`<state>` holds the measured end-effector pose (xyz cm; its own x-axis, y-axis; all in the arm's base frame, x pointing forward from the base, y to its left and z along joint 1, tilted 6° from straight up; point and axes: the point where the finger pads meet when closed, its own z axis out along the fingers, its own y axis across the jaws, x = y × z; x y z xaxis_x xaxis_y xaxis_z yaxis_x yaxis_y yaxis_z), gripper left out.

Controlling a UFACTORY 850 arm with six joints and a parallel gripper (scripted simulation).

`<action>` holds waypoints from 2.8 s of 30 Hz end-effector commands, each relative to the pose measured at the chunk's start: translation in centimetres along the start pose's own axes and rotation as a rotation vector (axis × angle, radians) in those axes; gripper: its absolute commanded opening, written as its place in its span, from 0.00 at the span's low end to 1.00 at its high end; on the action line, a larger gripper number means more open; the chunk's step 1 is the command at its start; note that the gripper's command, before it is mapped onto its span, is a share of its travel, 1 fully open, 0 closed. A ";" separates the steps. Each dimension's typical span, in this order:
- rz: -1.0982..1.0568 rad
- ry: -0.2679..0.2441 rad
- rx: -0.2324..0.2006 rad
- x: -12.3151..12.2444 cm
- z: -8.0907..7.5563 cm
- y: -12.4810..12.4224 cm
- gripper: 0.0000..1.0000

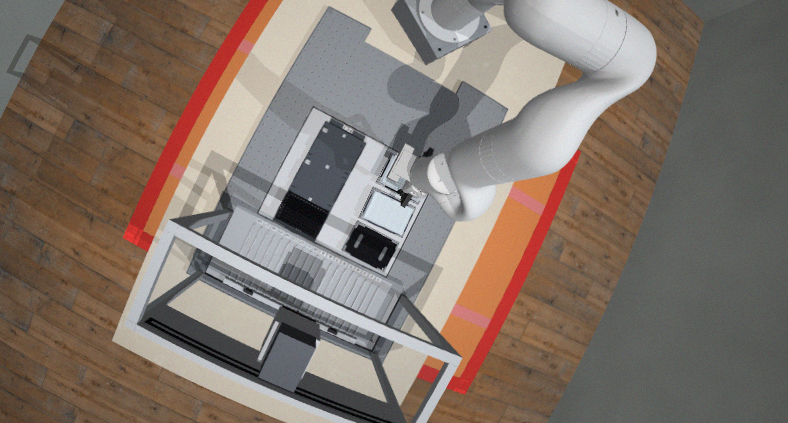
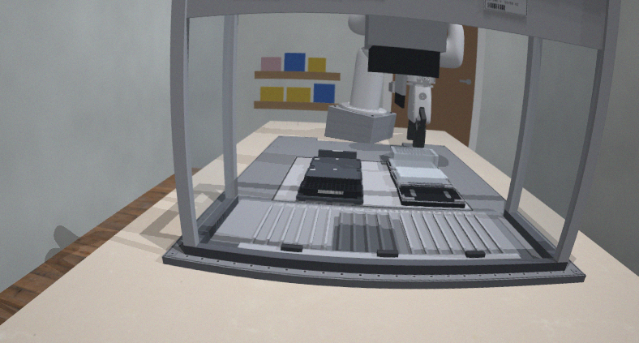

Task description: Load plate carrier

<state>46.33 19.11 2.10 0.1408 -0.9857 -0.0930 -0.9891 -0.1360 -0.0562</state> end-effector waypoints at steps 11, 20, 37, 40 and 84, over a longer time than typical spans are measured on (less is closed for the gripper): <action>0.000 -0.001 0.002 0.0 0.7 -0.1 1.00; 0.000 -0.001 0.002 0.0 1.2 -0.1 1.00; 0.000 -0.001 0.002 0.0 2.2 -0.1 1.00; 0.000 -0.001 0.002 0.0 2.4 -0.1 1.00; 0.000 -0.001 0.002 0.0 4.1 -0.1 1.00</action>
<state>46.52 19.53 -2.01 0.1410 -0.9856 -0.0935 -0.9891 -0.1361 -0.0563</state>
